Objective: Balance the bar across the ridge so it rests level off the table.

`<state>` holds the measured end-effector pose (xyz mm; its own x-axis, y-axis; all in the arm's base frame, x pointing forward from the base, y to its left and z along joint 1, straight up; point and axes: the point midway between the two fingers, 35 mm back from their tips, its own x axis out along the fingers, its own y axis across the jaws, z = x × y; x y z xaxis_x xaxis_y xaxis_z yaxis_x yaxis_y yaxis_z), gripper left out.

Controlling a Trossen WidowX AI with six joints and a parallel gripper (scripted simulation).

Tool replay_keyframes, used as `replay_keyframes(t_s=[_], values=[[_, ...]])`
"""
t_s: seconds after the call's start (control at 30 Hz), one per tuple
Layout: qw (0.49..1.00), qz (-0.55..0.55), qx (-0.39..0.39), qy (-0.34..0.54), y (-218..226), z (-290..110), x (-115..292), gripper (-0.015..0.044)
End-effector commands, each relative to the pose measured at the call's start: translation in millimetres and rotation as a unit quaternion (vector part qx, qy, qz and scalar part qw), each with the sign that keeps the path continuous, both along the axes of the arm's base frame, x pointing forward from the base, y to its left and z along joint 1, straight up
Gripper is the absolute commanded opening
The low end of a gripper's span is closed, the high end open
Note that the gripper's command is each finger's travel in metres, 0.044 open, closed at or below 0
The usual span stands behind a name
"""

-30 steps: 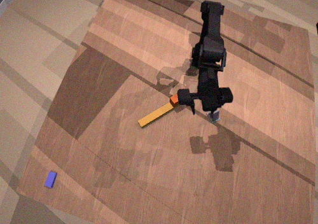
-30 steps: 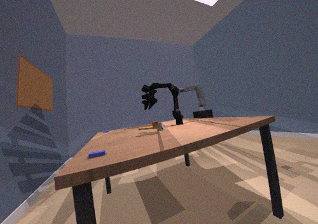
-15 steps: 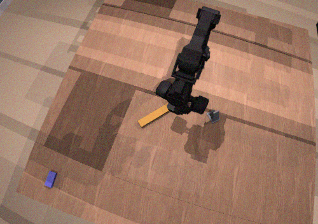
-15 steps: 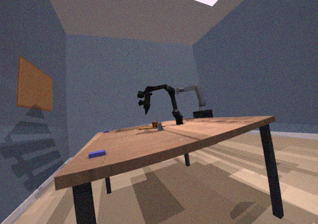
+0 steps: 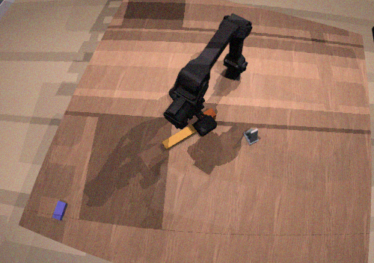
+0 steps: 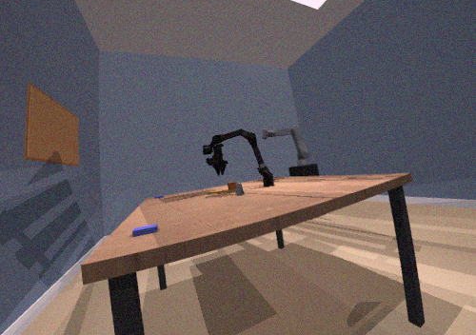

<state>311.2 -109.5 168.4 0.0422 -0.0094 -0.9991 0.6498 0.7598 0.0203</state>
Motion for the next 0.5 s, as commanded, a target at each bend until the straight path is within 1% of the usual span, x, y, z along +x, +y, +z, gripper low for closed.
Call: replay_keyframes(t_s=[0.0,0.1,0.2,0.47], values=[[1.000,-0.022,-0.001,0.004,-6,1,-1,0.0315],[1.000,-0.022,-0.001,0.004,-6,0,-1,0.0315],[1.000,-0.022,-0.001,0.004,-6,-10,1,0.0315],[1.000,-0.022,-0.001,0.004,-8,-62,4,0.0315]])
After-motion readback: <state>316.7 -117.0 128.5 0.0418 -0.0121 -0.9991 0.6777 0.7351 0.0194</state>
